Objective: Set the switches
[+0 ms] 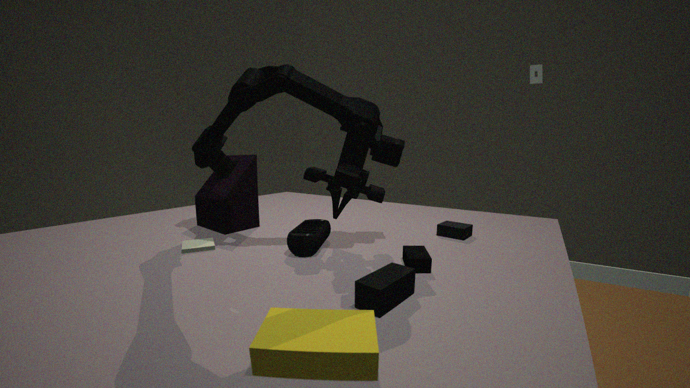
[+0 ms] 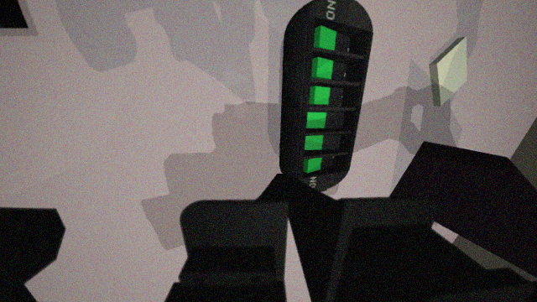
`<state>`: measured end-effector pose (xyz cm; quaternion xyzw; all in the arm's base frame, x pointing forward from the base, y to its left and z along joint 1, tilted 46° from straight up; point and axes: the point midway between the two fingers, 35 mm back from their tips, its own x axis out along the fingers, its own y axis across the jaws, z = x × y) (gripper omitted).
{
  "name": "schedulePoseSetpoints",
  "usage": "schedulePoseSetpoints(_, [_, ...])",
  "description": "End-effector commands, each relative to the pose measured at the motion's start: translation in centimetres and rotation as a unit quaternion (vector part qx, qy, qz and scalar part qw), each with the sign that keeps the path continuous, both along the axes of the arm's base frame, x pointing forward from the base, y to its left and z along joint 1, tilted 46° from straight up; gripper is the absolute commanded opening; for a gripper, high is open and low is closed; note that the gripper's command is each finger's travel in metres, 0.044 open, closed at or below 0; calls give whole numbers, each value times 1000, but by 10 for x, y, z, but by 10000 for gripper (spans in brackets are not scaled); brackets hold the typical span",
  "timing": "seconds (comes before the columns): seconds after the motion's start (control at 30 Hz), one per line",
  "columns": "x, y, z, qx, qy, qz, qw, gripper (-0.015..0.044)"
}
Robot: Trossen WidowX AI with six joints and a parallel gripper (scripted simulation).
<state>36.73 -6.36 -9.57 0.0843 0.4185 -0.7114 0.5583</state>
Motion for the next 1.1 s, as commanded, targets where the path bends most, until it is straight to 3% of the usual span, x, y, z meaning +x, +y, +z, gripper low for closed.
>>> schedulePoseSetpoints(0.0, [3,0,-1,-5,1,-1,1000,0])
schedulePoseSetpoints(1.07, [-2,-37,-36,-7,1,-1,1000,0])
